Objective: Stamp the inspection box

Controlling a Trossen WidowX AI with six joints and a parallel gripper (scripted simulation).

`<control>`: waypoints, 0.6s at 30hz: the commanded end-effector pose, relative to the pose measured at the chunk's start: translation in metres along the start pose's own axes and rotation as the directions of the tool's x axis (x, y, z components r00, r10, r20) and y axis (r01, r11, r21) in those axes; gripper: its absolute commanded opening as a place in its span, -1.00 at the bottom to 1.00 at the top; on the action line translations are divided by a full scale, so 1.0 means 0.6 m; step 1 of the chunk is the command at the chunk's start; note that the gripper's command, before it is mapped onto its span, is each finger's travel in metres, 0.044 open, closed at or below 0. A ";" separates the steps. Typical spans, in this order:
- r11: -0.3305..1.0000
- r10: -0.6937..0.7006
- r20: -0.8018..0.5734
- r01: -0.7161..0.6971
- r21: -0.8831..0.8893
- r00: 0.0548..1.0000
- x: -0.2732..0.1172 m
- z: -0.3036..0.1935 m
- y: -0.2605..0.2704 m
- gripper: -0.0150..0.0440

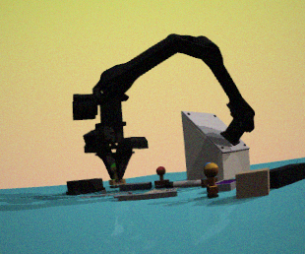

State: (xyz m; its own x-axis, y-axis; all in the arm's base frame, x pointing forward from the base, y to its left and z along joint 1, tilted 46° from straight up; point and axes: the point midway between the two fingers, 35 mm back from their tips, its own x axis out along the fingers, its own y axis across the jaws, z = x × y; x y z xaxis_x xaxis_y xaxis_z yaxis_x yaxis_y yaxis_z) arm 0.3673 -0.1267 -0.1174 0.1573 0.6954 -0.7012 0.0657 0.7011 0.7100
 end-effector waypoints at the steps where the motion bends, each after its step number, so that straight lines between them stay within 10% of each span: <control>1: 1.000 -0.005 -0.003 0.005 -0.006 1.000 -0.005 0.000 0.000 -0.49; 18: 1.000 -0.008 -0.003 0.008 -0.006 1.000 -0.018 0.000 -0.001 -0.49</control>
State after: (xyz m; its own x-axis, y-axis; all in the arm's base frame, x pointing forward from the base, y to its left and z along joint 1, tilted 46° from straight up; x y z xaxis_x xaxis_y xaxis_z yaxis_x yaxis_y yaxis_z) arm 0.3660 -0.1329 -0.1113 0.1569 0.6935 -0.7032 0.0663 0.7030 0.7081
